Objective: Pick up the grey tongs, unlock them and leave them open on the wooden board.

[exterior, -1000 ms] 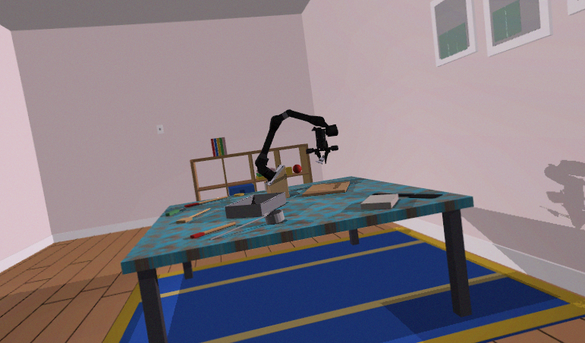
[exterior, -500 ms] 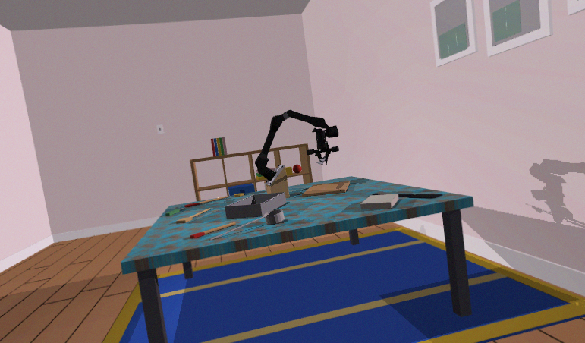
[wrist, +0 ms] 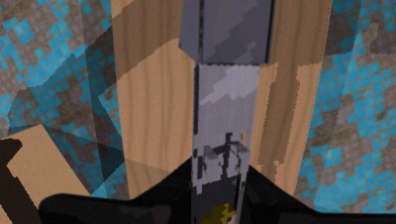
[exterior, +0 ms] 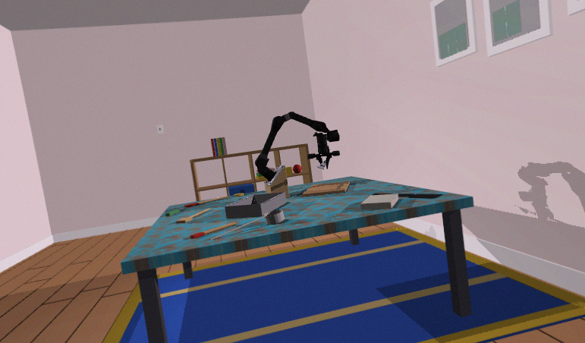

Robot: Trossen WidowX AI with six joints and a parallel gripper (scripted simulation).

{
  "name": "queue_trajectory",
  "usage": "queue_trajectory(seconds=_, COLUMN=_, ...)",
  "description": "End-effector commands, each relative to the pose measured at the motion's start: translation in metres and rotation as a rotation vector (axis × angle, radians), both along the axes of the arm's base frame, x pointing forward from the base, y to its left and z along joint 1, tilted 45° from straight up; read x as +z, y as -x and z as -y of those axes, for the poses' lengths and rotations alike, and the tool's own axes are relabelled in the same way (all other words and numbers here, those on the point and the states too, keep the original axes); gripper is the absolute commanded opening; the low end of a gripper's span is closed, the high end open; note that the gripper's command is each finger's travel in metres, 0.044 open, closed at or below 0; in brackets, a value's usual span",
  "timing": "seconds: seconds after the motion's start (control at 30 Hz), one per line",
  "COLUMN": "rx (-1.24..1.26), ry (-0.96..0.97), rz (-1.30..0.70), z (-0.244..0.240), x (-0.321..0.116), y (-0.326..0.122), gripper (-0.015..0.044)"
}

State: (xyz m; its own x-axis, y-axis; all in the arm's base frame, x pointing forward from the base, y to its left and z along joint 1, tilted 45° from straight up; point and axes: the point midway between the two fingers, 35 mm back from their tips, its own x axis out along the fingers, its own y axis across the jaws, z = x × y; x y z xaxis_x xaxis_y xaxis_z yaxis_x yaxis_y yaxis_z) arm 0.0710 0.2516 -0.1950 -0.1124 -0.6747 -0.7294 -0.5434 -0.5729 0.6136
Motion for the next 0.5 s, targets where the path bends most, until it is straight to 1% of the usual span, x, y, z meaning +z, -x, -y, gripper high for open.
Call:
queue_trajectory(seconds=0.0, rx=0.005, ry=-0.005, rz=0.007, z=0.002, x=-0.004, y=-0.001, gripper=-0.015)
queue_trajectory(seconds=0.47, rx=0.005, ry=-0.005, rz=0.007, z=0.018, x=-0.021, y=0.001, gripper=-0.015)
